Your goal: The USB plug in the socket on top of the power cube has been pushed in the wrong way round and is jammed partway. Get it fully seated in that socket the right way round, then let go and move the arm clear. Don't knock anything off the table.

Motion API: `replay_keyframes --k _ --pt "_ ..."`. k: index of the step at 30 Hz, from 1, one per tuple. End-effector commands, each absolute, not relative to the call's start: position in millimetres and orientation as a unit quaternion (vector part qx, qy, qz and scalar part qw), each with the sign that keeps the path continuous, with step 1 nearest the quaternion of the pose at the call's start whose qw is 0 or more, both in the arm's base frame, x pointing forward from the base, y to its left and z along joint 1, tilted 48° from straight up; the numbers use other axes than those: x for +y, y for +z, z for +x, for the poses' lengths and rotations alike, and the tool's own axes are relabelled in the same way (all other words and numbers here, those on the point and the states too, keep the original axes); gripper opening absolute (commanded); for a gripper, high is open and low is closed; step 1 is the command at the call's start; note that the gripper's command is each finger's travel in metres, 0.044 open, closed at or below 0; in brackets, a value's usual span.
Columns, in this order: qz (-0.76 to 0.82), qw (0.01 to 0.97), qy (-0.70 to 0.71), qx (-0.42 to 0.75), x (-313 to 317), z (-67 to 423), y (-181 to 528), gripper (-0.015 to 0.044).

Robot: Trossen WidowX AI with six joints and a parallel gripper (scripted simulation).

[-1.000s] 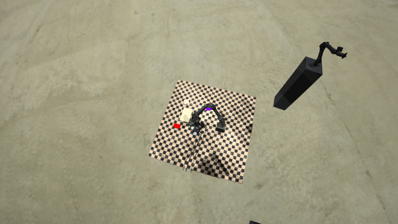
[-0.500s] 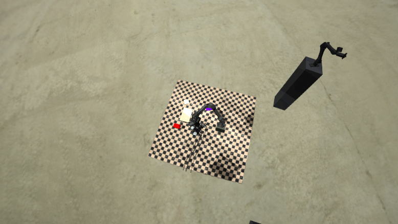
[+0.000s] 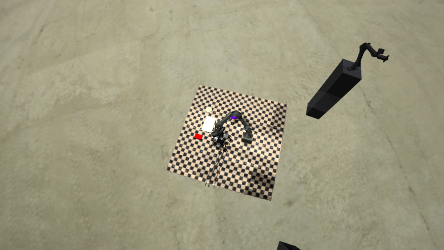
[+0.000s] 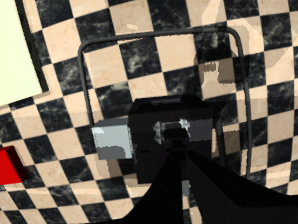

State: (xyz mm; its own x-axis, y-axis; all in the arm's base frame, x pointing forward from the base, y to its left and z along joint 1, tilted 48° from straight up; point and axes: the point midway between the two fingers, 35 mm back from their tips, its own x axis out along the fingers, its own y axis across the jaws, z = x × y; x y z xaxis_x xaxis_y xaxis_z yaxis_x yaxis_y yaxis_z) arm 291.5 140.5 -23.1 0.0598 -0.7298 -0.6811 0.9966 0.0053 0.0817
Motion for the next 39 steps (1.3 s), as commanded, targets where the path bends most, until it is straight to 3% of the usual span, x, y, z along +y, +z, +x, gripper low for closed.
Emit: replay_keyframes --k 1,39 --pt "0.288 0.668 -0.644 0.237 141.0 291.3 -23.4 0.0" --pt "0.299 0.664 -0.64 0.246 139.4 291.6 -28.3 0.0"
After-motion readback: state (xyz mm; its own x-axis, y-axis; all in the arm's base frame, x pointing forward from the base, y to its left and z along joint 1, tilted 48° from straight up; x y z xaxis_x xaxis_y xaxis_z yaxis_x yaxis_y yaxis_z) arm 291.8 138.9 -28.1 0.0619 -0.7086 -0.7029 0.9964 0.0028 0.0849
